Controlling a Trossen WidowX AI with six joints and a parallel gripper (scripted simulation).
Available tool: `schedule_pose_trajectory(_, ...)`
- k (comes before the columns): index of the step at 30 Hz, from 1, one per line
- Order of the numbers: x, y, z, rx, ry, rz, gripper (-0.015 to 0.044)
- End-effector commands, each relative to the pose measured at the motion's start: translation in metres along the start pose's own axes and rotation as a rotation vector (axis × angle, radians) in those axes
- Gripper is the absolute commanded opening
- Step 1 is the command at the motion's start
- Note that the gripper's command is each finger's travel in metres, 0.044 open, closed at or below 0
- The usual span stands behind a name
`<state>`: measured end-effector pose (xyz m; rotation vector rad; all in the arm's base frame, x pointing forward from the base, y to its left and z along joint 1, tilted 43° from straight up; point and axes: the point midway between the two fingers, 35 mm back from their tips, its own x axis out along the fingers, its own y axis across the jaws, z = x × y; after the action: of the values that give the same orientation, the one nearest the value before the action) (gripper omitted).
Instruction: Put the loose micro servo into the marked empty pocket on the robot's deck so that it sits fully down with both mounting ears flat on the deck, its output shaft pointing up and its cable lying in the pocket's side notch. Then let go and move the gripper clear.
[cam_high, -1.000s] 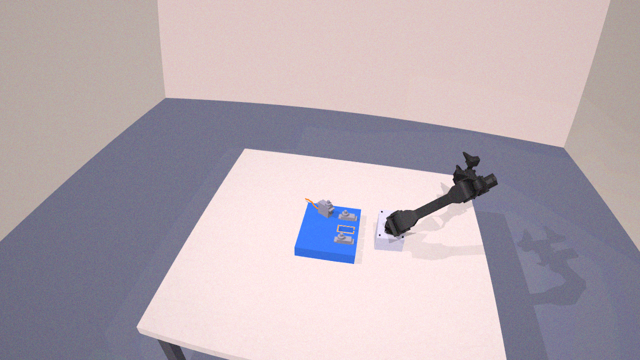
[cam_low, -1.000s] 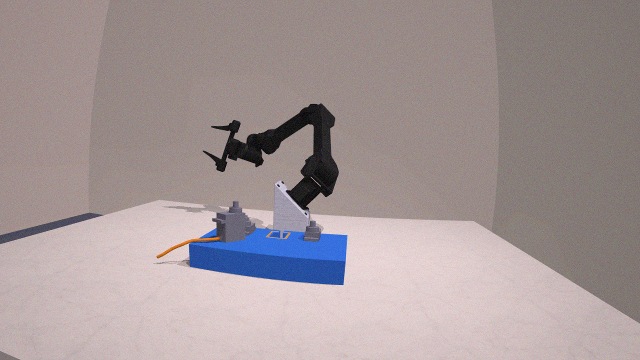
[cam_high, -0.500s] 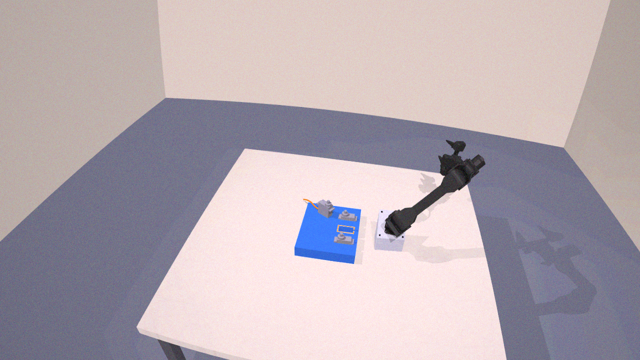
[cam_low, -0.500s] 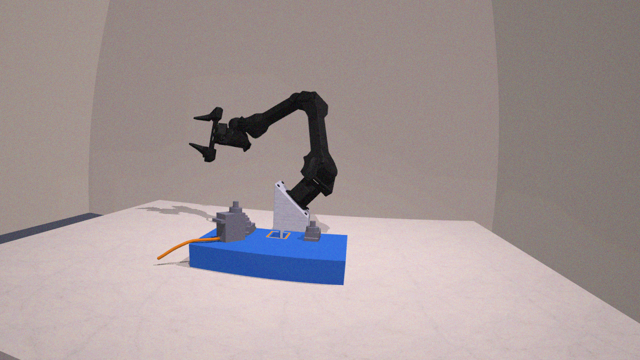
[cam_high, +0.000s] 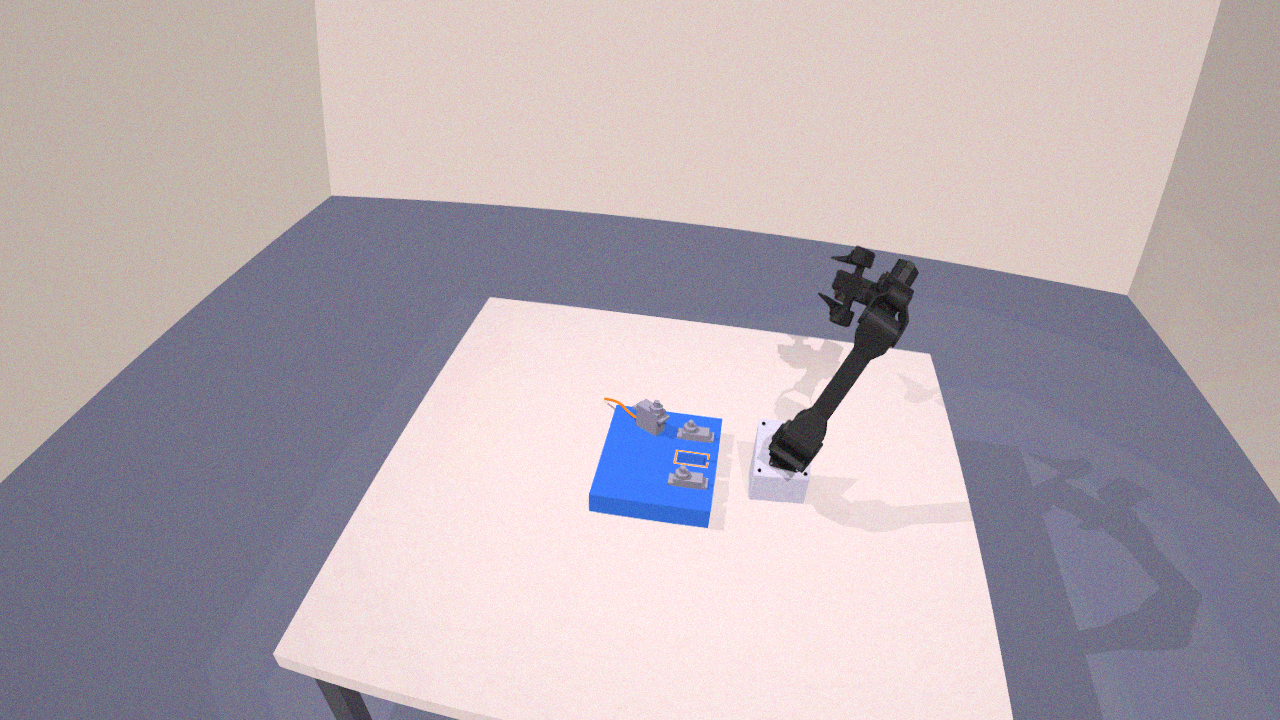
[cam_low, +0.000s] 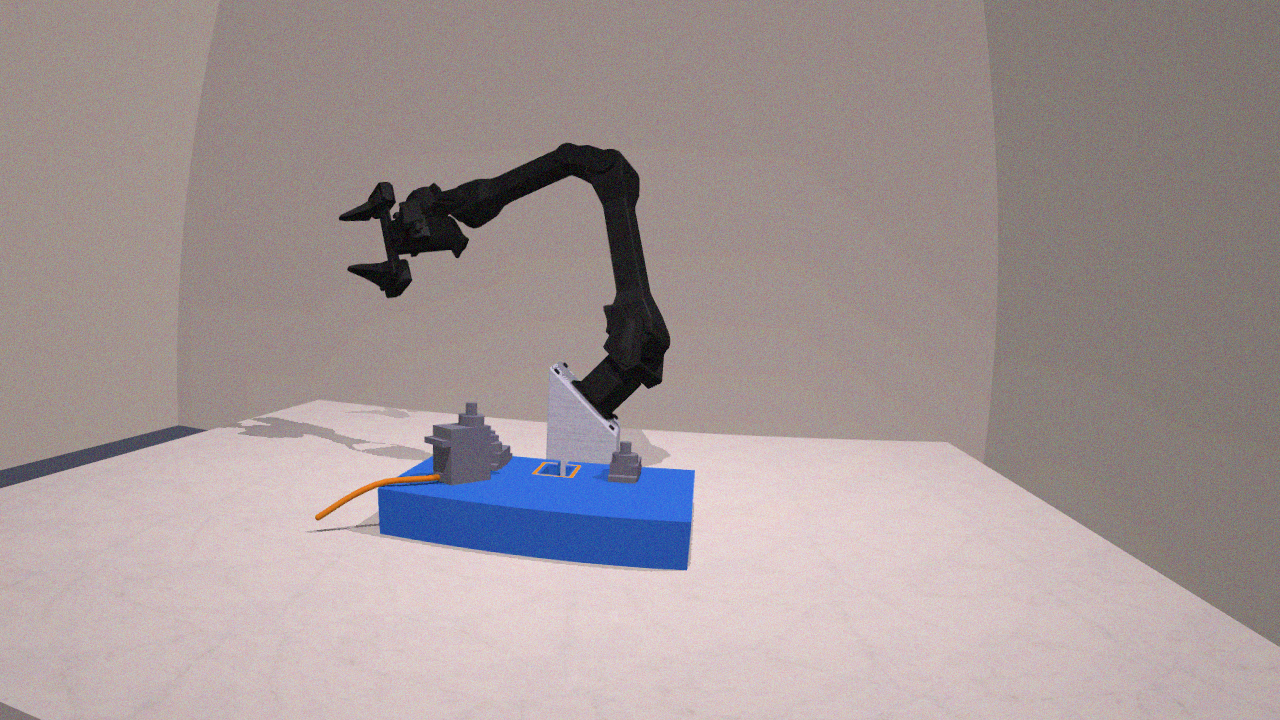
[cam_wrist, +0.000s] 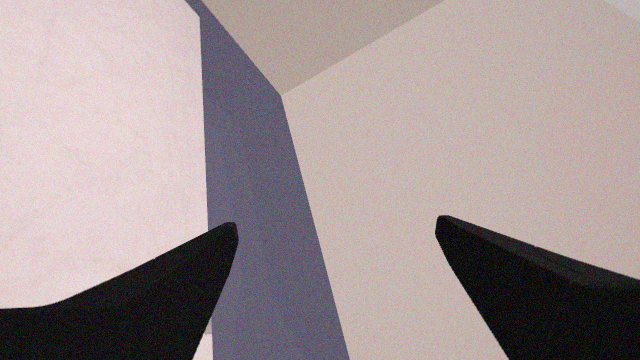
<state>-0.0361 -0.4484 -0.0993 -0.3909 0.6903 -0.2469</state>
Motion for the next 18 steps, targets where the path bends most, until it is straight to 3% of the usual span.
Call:
schedule_pose_trajectory(1,0.015,0.004,0.019,0.045,-0.009,0.059,0.044)
schedule_pose_trajectory(18,0.105,0.061,0.144,0.359,0.039,0.464,0.044)
